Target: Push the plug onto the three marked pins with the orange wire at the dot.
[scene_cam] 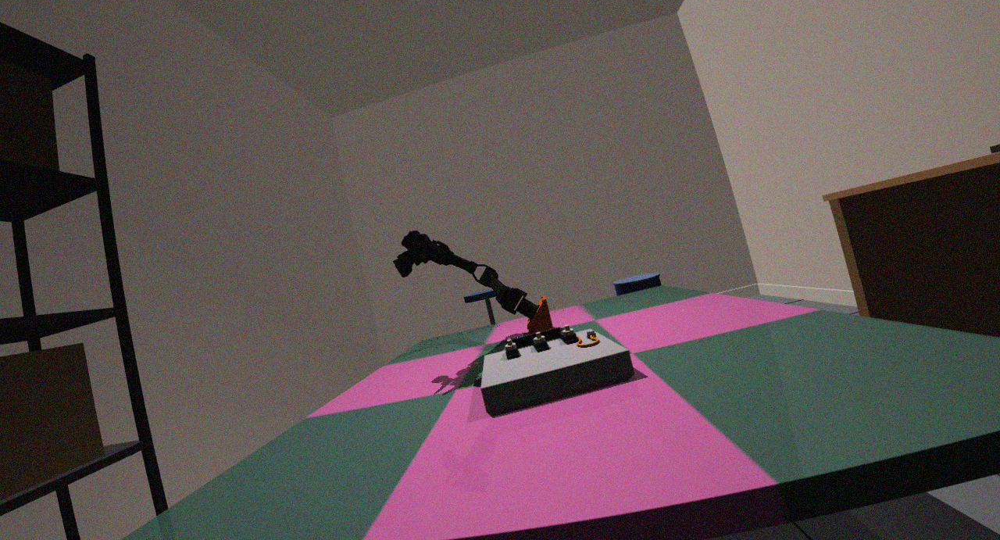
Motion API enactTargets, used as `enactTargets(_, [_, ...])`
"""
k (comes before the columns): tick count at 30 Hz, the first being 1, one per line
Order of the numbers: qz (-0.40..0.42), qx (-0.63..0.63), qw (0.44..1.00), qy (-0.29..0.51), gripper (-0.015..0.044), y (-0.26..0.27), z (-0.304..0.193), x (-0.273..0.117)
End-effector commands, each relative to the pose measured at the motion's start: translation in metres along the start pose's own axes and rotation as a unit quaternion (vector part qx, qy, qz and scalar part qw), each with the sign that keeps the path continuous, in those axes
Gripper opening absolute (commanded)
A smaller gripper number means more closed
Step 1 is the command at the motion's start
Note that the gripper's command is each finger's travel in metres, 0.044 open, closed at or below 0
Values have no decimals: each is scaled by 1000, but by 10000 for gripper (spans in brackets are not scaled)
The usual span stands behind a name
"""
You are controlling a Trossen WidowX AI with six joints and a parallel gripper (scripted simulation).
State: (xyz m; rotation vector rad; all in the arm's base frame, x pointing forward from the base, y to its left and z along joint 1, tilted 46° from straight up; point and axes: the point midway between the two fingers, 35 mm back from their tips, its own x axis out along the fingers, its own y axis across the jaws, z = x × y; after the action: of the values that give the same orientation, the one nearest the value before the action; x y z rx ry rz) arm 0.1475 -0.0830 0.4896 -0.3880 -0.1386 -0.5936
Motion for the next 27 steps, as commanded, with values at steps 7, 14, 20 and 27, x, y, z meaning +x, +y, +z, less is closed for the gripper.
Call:
enactTargets(7, [50, 32, 998, 1, 115, 35, -17, 25])
enactTargets(14, [84, 56, 995, 2, 115, 60, -30, 39])
enactTargets(20, [113, 77, 991, 3, 115, 81, -41, 48])
enactTargets(27, [148, 102, 984, 7, 115, 108, -55, 56])
